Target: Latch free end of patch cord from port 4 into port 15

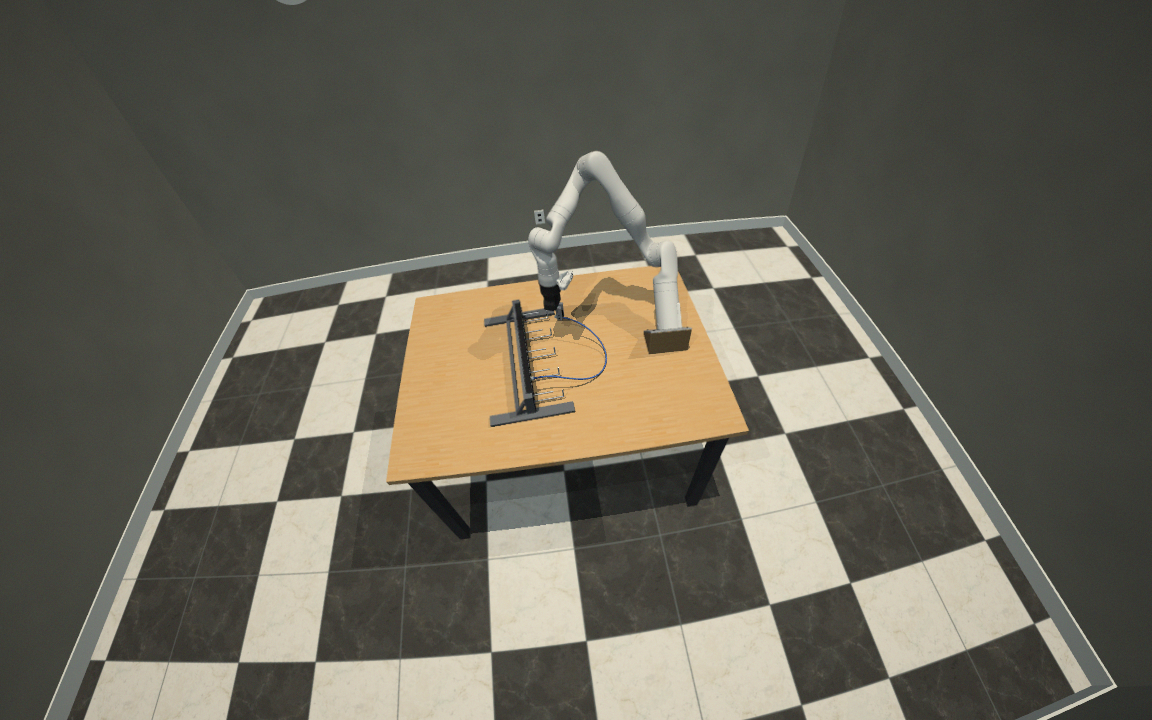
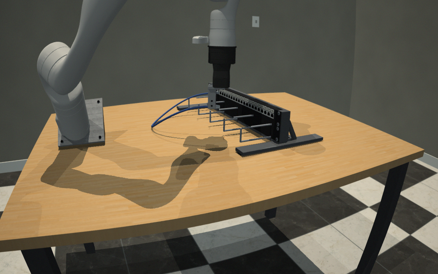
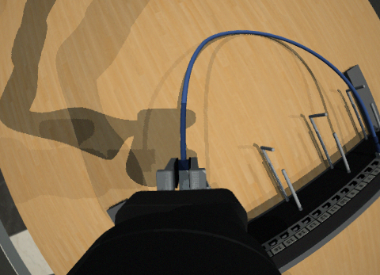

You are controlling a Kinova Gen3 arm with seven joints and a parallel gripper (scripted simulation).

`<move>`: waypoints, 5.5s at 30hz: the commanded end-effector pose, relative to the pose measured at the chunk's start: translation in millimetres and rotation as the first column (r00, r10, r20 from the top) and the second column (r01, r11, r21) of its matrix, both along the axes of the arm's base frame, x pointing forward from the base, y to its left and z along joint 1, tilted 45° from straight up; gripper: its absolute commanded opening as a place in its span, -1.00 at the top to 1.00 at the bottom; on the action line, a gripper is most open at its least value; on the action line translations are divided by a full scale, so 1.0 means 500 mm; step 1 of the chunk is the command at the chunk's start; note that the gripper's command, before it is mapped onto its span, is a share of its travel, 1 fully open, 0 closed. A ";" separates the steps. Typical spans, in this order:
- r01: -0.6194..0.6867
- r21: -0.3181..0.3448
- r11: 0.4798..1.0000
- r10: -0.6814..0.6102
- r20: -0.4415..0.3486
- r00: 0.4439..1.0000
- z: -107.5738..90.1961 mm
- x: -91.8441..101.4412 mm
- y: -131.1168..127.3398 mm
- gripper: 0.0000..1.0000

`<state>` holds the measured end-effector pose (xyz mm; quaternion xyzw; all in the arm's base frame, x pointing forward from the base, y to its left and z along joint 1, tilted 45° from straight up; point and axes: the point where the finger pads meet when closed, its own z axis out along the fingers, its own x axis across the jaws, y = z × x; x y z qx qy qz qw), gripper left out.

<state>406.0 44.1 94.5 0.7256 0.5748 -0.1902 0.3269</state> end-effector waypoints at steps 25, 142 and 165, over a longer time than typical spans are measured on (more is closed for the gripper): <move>-0.135 -0.011 0.991 0.132 -0.132 0.982 -0.035 0.035 0.054 1.00; -0.332 0.005 0.943 0.316 -0.324 0.892 -0.079 0.090 0.135 1.00; -0.332 0.005 0.943 0.316 -0.324 0.892 -0.079 0.090 0.135 1.00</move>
